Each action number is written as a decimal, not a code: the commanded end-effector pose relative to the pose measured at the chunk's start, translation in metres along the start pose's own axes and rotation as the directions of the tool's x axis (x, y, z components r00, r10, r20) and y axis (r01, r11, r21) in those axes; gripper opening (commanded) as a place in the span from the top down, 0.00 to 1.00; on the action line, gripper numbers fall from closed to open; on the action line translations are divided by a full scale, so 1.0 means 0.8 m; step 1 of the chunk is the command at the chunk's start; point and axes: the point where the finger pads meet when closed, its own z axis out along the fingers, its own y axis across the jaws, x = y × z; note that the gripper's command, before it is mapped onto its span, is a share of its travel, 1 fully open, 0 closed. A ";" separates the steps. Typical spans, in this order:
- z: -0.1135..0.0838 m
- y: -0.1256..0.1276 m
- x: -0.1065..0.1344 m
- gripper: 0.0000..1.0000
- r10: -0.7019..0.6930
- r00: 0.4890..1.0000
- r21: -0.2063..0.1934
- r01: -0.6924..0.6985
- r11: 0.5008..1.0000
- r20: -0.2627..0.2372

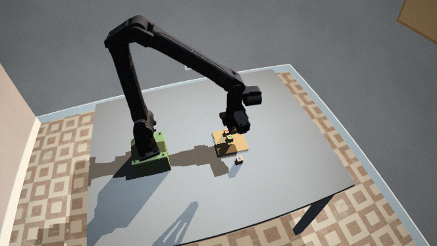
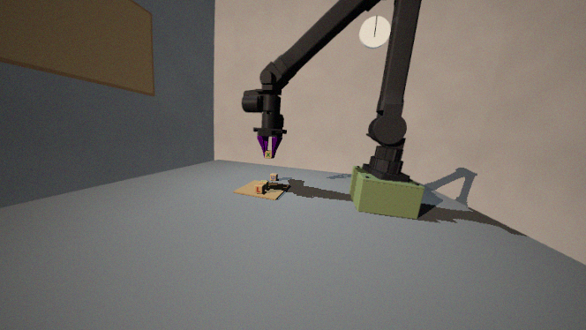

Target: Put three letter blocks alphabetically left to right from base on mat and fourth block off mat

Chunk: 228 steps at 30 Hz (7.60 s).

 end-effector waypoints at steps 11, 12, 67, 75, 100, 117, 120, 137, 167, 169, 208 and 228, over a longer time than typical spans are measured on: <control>-0.031 0.036 -0.006 0.80 0.006 1.000 -0.061 -0.005 0.998 0.009; -0.031 0.036 -0.006 0.80 0.006 1.000 -0.061 -0.005 0.998 0.009; 0.107 0.017 0.000 0.80 0.004 1.000 -0.039 -0.003 0.999 0.006; 0.107 0.017 0.000 0.80 0.004 1.000 -0.039 -0.003 0.999 0.006; 0.104 0.016 -0.004 0.80 0.000 1.000 -0.044 0.000 0.999 0.007; 0.104 0.015 -0.006 0.80 -0.001 1.000 -0.044 0.002 0.999 0.007; 0.104 0.015 -0.007 0.80 -0.002 1.000 -0.044 0.003 0.999 0.007; 0.104 0.014 -0.007 0.80 -0.004 1.000 -0.044 0.004 0.999 0.007; 0.104 0.014 -0.007 0.80 -0.004 1.000 -0.044 0.004 0.999 0.007; 0.104 0.014 -0.007 0.80 -0.004 1.000 -0.044 0.004 0.999 0.007; 0.105 0.011 -0.008 0.80 -0.004 1.000 -0.044 0.005 0.999 0.007; 0.121 0.004 -0.007 0.80 -0.003 1.000 -0.018 0.003 1.000 0.004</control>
